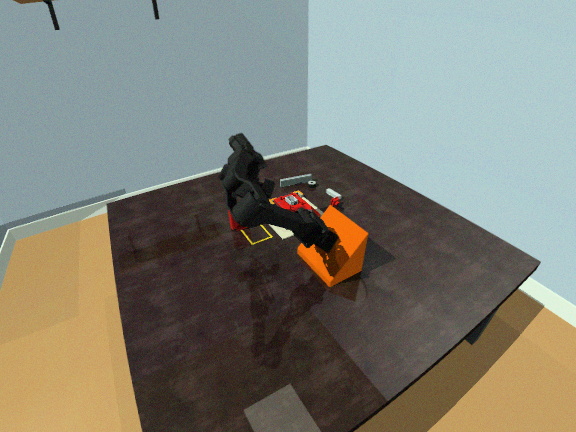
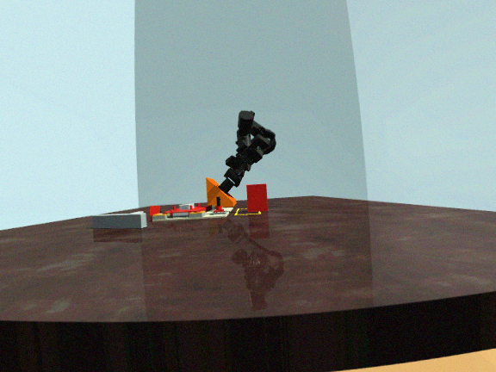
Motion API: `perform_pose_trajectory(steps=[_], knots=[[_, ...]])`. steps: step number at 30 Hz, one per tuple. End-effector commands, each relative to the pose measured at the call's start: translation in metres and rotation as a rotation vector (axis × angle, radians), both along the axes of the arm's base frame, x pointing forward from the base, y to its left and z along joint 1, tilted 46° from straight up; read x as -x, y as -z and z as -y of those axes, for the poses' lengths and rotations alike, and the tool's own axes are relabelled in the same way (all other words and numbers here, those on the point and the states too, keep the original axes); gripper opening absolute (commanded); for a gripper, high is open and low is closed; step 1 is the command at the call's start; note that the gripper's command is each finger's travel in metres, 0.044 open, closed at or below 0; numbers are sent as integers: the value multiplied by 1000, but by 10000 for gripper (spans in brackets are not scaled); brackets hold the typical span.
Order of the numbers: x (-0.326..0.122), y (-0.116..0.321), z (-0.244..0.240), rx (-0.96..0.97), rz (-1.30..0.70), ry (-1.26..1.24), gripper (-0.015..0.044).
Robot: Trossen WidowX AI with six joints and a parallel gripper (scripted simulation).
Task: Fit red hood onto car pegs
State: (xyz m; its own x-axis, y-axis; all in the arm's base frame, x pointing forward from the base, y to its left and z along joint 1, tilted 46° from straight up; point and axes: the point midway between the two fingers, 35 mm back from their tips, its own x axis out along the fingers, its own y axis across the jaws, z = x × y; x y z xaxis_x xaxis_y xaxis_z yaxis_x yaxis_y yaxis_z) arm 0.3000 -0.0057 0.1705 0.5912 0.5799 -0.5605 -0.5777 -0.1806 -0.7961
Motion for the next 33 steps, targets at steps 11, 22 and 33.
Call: perform_pose_trajectory(steps=[11, 22, 33], knots=[[-39, -6, -6, -204, -452, 119, 0], [-64, -8, -18, -291, -797, 203, 0], [-72, -6, -25, -311, -937, 241, 0]])
